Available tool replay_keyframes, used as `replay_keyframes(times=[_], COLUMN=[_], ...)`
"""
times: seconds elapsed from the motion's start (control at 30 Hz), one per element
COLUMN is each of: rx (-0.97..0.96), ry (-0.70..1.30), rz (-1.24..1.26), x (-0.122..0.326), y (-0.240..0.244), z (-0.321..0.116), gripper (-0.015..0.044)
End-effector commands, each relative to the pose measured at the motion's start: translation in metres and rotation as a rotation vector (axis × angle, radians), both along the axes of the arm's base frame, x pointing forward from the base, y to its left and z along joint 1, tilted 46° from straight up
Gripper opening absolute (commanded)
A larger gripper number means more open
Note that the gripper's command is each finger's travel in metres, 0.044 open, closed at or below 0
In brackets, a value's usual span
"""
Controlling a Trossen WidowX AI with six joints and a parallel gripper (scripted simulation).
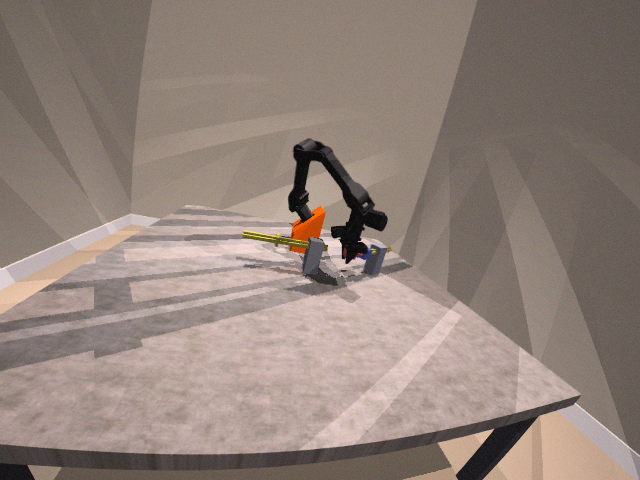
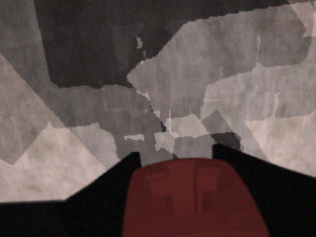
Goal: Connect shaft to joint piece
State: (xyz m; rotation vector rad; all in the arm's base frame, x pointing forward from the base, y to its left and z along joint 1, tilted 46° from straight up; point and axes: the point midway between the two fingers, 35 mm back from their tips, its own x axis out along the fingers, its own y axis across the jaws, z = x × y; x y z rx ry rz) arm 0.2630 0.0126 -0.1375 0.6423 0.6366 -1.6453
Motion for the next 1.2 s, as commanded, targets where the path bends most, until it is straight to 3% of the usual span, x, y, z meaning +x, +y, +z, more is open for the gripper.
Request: replay_keyframes(times=[0.0,0.37,0.53,0.63,1.0,1.17], rx=[-0.007,-0.002,-0.002,-0.002,-0.002,-0.002], ry=[-0.008,-0.002,-0.002,-0.002,-0.002,-0.002], rz=[-0.009,-0.002,-0.002,-0.002,-0.002,-0.002], x=[-0.0006,-0.0002,-0.0002,-0.0002,-0.0002,-0.0002], y=[0.0003,0.0000,0.0000,0.0000,0.0000,0.0000], z=[0.0002,0.0000,0.0000,0.0000,0.0000,0.0000], gripper=[0.0000,0.0000,0.0131,0.0147,0.0436,0.0440])
